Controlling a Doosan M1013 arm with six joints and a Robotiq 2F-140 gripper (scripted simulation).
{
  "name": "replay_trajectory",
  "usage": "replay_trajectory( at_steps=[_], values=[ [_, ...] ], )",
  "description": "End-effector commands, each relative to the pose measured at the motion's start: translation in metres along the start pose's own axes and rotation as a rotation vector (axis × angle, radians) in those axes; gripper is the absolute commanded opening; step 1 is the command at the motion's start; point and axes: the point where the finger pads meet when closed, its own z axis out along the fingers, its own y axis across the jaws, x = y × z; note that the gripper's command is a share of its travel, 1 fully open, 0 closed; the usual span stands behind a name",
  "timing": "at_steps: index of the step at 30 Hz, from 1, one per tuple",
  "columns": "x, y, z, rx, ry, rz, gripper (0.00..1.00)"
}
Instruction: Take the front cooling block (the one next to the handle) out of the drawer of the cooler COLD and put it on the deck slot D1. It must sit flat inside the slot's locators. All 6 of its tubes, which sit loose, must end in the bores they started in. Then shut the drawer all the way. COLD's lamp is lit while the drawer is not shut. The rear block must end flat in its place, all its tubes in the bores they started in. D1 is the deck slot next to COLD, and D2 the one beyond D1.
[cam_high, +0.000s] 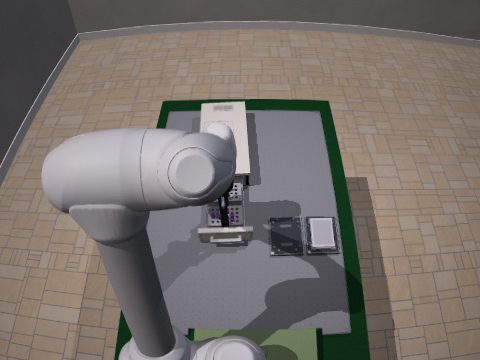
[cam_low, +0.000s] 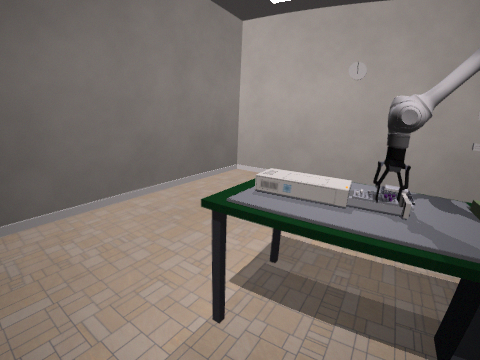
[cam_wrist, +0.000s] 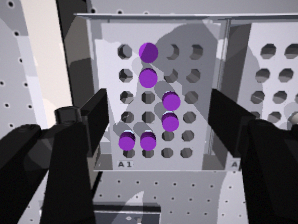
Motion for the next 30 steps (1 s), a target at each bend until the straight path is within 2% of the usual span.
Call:
replay_trajectory(
  at_steps=[1, 30],
  values=[
    [0.0001, 0.0005, -0.0006, -0.001, 0.000, 0.000, 0.10],
    [0.0001, 0.0004, -0.0059, -0.001, 0.000, 0.000, 0.10]
  ],
)
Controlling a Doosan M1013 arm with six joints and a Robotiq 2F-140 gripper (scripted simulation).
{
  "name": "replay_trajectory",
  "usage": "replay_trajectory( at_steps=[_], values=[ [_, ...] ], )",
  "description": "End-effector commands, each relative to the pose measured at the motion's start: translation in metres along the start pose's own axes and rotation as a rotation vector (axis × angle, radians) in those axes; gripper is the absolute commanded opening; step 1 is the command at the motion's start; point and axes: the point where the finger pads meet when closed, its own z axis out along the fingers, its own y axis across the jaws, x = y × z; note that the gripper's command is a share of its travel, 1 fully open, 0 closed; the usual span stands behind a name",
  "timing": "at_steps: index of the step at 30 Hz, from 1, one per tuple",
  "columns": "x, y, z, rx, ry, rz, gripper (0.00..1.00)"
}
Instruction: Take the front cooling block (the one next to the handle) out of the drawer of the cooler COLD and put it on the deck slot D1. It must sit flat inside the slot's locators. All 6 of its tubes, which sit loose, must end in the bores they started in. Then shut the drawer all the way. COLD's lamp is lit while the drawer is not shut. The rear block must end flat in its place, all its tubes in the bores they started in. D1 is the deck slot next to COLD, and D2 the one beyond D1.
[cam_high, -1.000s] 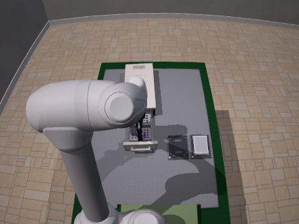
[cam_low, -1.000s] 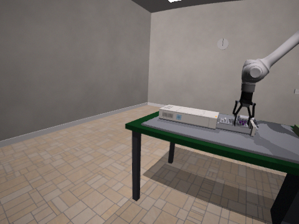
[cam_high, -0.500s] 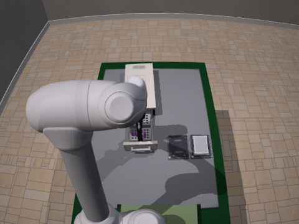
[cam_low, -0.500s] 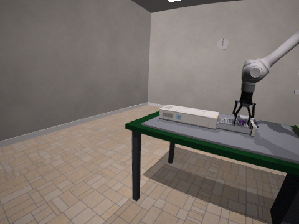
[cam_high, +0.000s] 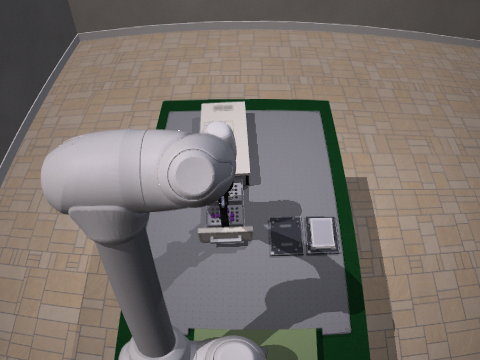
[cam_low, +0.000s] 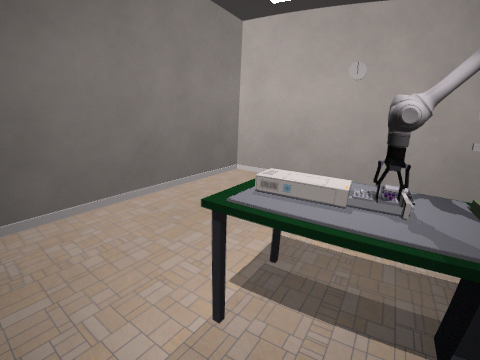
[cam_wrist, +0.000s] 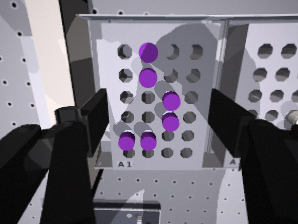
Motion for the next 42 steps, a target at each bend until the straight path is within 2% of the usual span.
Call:
replay_trajectory(
  at_steps=[1, 21, 42],
  values=[
    [0.000, 0.001, -0.002, -0.002, 0.000, 0.000, 0.10],
    [0.000, 0.001, -0.006, -0.002, 0.000, 0.000, 0.10],
    [0.000, 0.001, -0.032, -0.002, 0.000, 0.000, 0.10]
  ],
)
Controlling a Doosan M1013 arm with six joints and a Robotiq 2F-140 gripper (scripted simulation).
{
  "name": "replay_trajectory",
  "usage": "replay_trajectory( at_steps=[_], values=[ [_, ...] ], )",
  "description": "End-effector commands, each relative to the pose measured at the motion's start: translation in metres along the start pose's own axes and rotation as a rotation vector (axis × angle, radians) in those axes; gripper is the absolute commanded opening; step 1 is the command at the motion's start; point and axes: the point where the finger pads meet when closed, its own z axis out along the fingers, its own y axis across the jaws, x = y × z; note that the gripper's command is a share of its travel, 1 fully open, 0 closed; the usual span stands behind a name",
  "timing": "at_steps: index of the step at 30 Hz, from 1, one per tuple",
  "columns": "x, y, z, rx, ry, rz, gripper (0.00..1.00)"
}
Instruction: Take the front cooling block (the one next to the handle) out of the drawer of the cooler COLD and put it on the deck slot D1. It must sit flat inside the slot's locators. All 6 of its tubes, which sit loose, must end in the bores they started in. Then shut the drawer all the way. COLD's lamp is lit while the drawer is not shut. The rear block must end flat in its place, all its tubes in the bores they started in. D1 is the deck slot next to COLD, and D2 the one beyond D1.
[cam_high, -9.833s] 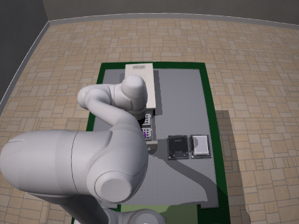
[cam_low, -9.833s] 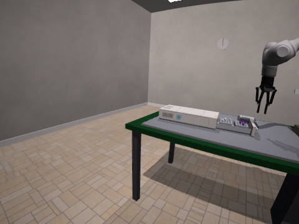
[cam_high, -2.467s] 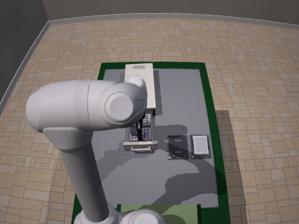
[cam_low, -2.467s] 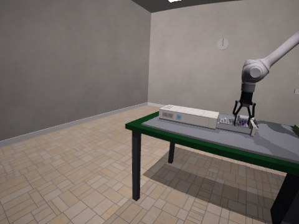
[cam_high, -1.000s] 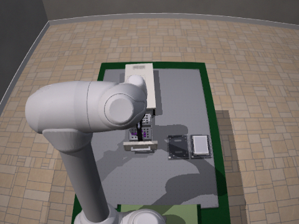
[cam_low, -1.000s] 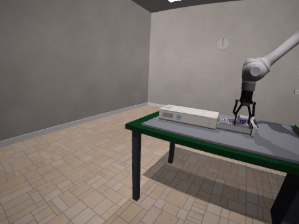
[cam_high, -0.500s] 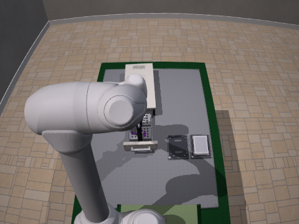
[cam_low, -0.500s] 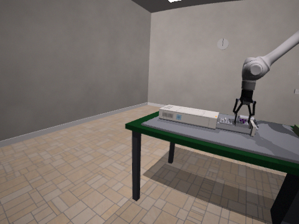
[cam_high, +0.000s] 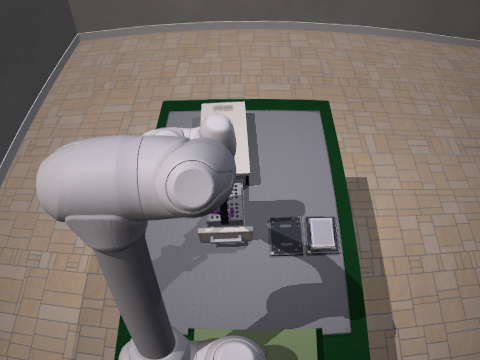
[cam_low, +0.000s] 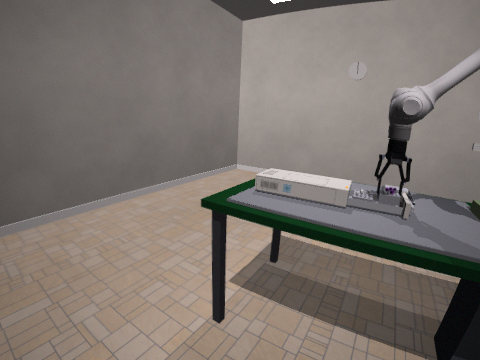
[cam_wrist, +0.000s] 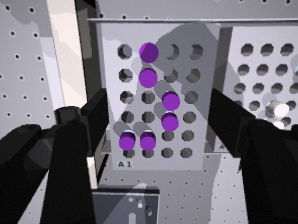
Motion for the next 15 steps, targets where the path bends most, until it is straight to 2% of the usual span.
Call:
replay_trajectory(
  at_steps=[1, 15],
  values=[
    [0.000, 0.001, -0.006, -0.002, 0.000, 0.000, 0.10],
    [0.000, 0.001, -0.022, -0.002, 0.000, 0.000, 0.10]
  ],
)
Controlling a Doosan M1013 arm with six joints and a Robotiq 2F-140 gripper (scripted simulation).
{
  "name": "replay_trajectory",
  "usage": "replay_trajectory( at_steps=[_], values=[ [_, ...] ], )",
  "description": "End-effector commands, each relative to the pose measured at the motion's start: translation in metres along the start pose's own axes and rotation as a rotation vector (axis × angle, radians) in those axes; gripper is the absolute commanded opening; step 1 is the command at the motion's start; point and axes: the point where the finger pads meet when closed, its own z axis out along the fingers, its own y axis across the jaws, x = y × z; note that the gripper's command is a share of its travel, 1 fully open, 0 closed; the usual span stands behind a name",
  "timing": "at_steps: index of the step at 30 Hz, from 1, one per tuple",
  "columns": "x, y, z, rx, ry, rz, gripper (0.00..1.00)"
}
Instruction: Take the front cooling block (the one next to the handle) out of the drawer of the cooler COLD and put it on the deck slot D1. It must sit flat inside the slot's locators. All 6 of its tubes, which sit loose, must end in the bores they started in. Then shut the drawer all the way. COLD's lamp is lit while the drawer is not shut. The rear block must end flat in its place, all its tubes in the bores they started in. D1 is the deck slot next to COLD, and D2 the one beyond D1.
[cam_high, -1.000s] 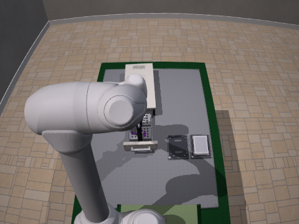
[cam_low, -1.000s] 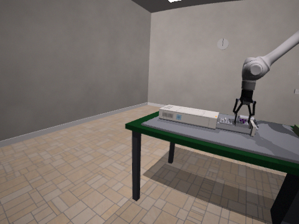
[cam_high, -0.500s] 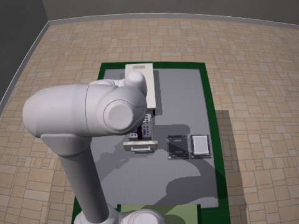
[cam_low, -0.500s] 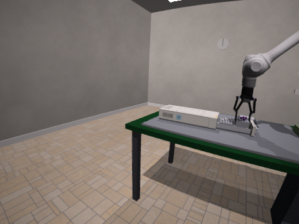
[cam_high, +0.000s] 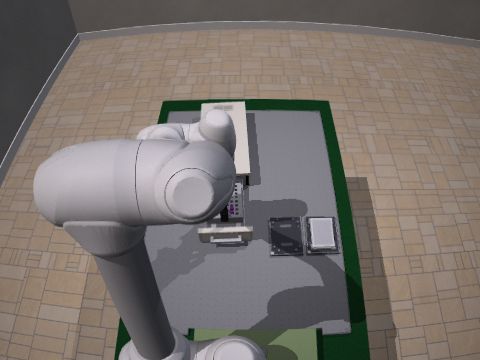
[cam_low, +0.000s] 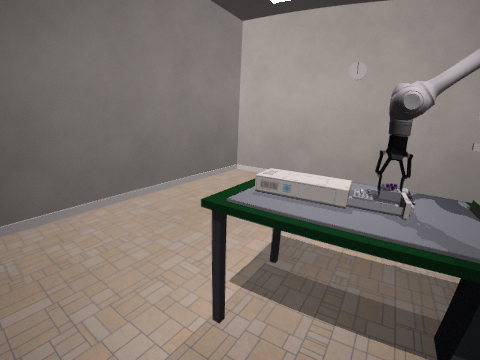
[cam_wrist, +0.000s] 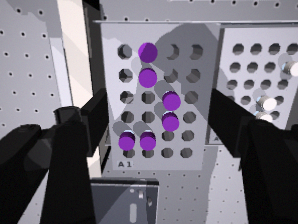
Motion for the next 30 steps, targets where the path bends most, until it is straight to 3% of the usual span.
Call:
replay_trajectory(
  at_steps=[1, 30],
  values=[
    [0.000, 0.001, -0.005, -0.002, 0.000, 0.000, 0.10],
    [0.000, 0.001, -0.041, -0.002, 0.000, 0.000, 0.10]
  ],
)
